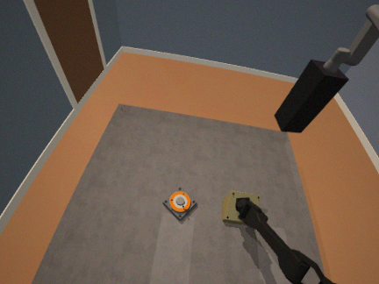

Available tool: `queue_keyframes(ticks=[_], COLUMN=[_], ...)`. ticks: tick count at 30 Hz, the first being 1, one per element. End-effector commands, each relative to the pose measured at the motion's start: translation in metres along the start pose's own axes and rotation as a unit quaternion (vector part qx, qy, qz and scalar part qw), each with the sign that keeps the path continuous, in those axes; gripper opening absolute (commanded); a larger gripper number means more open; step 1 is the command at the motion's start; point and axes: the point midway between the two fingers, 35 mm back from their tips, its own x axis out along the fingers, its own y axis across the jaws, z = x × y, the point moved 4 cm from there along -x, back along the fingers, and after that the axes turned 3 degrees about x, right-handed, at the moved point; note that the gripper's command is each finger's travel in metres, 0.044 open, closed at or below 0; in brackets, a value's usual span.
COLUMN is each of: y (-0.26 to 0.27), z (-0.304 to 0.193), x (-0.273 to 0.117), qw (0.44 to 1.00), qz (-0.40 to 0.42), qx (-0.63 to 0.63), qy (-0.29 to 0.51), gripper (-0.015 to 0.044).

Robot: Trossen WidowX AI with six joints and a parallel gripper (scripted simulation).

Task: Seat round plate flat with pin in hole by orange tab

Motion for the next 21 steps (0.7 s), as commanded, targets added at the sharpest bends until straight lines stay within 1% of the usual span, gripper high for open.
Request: queue_keyframes(ticks=[1,4,8,10,15,16,18,19,21], y=[0.002,0.025,0.054,0.06,0.101,0.108,0.113,0.119,0.13], z=[-0.001,-0.008,0.004,0.005,0.002,-0.001,-0.008,-0.016,-0.026], x=[-0.002,-0.027,-0.071,-0.081,-0.158,-0.175,-0.183,-0.192,-0.22], qw=[1.0,0.999,0.989,0.985,0.943,0.932,0.927,0.92,0.897], qz=[0.001,0.011,0.053,0.064,0.161,0.185,0.197,0.212,0.257], qx=[-0.002,-0.013,0.05,0.061,0.133,0.147,0.14,0.135,0.152], qy=[-0.003,-0.047,-0.132,-0.149,-0.258,-0.277,-0.287,-0.3,-0.326], gripper=[0.0374,0.0295,0.019,0.0137,0.0006,0.0,0.0,0.0,0.0])
